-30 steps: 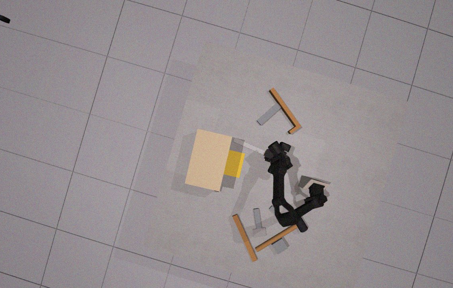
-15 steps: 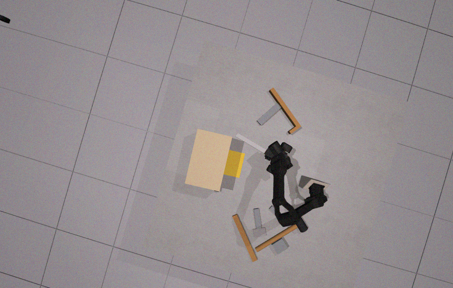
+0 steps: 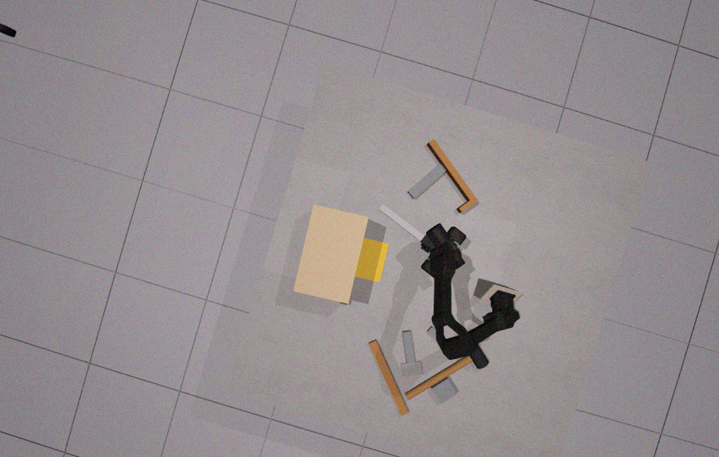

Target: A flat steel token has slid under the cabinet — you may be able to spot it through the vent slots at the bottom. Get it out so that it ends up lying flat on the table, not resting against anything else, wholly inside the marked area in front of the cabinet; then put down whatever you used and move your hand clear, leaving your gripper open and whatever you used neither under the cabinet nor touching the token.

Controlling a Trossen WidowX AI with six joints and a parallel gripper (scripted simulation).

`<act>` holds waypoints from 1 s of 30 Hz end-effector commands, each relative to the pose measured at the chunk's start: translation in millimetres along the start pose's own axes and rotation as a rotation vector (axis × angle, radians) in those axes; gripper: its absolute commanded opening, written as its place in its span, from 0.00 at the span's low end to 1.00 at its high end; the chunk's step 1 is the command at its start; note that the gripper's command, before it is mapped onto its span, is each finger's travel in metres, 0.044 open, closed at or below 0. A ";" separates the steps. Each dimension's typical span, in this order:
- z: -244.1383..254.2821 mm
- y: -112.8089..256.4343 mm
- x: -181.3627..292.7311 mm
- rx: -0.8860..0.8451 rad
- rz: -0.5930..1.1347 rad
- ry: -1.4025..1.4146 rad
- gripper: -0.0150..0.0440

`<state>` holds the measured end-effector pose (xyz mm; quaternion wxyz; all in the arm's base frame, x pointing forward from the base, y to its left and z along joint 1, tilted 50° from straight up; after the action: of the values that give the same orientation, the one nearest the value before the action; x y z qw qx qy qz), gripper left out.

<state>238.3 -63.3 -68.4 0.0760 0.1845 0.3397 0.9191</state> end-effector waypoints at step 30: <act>19.5 1.5 0.1 0.001 -0.004 -0.155 0.25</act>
<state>243.9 -55.8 -60.0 0.1016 0.2571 0.3355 0.9006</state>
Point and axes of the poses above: the point midway between the two fingers, 35 mm back from their tips, its own y axis back along the fingers, its own z axis across the jaws, x = y × z, the point moved 7 cm from there along y, back along the fingers, and after that the axes turned 2 degrees about -y, right-handed, at the moved point
